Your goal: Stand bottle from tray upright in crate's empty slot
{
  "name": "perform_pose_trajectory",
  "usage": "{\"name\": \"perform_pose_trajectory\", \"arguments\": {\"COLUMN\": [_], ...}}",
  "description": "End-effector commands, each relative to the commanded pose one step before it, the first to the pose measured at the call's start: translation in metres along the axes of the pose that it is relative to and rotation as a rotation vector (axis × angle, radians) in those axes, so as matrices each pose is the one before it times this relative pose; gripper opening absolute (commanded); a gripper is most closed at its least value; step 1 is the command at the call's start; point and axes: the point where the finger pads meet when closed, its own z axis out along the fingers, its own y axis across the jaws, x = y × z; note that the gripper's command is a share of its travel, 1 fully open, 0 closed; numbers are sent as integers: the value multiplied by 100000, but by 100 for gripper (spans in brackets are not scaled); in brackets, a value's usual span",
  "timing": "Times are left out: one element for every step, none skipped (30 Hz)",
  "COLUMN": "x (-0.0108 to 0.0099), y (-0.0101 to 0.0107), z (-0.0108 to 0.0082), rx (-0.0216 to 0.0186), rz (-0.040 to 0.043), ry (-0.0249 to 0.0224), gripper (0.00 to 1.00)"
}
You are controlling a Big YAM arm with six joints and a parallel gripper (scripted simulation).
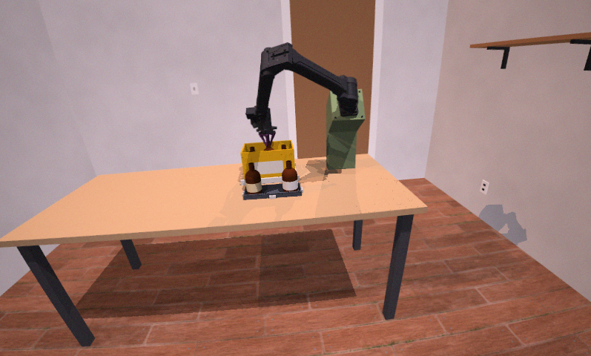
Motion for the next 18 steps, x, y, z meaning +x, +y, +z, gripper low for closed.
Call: {"name": "perform_pose_trajectory", "arguments": {"x": [-134,-188,72,162,143,83,17,0,0,-158,26,51,53,26,-29,-7,-10,0], "y": [-829,-54,24,109,87,33,-41,0,0,-73,-24,18,28,31,19,-1,-2,0], "z": [92,-218,160,264,235,155,71,0,0,-215,83,74,43,12,-45,-5,-14,0], "rx": [-613,-472,170,361,321,195,61,0,0,-384,82,117,109,45,-84,-17,-24,0], "rz": [3675,409,-156,-465,-391,-192,57,0,0,448,-44,-68,0,-14,-6,-6,16,0], "ry": [-479,-482,195,385,346,217,82,0,0,-390,94,130,125,51,-93,-19,-26,0], "gripper": [0,0,0,0,0,0,0,0,0,0,0,0,0,0,0,0,0,0]}}
